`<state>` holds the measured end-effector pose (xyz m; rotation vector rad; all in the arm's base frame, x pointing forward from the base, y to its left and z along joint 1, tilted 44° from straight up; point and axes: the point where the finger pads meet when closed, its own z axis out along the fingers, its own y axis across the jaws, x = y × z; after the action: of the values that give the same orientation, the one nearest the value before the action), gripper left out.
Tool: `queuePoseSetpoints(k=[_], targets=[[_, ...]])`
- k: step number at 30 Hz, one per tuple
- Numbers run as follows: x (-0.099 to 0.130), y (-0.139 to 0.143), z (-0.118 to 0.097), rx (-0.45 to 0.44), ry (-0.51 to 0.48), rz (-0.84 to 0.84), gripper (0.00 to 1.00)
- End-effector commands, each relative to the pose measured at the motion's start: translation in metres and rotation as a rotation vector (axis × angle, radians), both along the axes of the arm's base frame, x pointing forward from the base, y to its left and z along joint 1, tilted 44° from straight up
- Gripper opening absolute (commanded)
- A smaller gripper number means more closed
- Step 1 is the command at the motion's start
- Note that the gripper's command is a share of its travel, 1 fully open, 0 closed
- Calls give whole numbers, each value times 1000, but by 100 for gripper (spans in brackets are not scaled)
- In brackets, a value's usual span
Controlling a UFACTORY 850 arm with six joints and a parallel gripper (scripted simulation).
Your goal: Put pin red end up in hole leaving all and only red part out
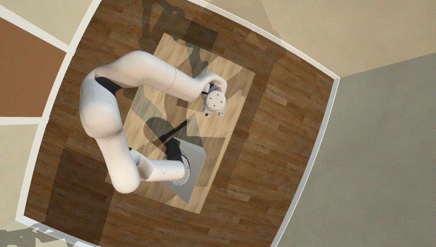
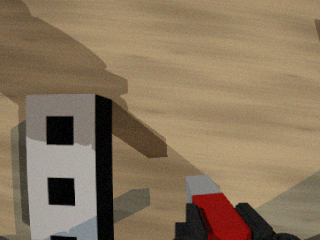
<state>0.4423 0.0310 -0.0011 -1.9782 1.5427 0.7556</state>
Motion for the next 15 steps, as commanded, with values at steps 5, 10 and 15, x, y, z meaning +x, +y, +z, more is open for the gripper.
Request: queuePoseSetpoints(k=[5,10,15], targets=[[11,-56,58,-1,-4,0,0],[11,-56,58,-1,-4,0,0],[18,-94,98,-2,-4,0,0]])
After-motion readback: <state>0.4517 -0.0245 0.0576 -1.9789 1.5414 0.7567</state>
